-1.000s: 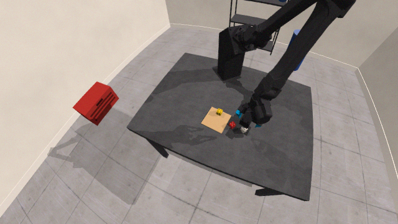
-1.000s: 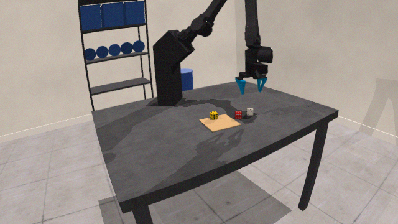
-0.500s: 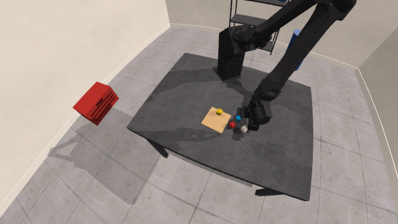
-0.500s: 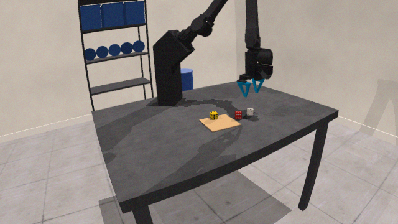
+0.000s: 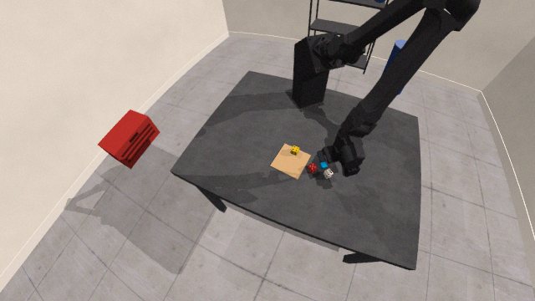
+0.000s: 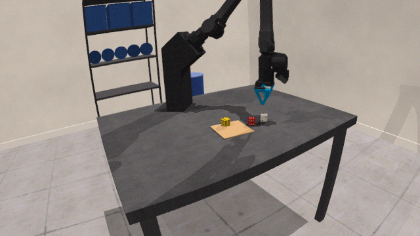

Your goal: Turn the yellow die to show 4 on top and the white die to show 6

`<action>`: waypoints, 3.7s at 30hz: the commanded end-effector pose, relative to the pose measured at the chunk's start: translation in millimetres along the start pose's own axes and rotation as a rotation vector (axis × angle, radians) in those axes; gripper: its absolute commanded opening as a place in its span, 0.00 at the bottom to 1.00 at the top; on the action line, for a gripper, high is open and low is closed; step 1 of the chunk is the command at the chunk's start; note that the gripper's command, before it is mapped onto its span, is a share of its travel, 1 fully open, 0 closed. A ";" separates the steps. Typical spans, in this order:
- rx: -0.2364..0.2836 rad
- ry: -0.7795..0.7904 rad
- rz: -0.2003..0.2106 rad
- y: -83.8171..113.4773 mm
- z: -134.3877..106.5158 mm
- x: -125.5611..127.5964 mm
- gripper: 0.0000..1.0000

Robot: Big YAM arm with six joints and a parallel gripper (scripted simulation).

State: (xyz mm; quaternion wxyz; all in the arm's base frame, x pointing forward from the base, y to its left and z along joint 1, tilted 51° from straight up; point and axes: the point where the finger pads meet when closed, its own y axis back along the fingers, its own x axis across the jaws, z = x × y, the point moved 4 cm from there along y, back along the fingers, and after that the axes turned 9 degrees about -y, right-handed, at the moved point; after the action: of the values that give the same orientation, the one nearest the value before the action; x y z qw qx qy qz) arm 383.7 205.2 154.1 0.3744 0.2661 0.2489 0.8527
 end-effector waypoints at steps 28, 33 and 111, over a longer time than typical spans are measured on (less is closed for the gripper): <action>-0.007 0.175 0.009 -5.6 4.9 3.5 0.44; -0.007 0.175 0.009 -5.6 4.9 3.5 0.44; -0.005 0.178 0.010 -58.4 1.3 4.1 0.44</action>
State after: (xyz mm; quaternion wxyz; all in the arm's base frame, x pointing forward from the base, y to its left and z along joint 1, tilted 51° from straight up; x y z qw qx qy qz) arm 410.9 235.9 119.1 0.3497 0.1929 0.2827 0.8721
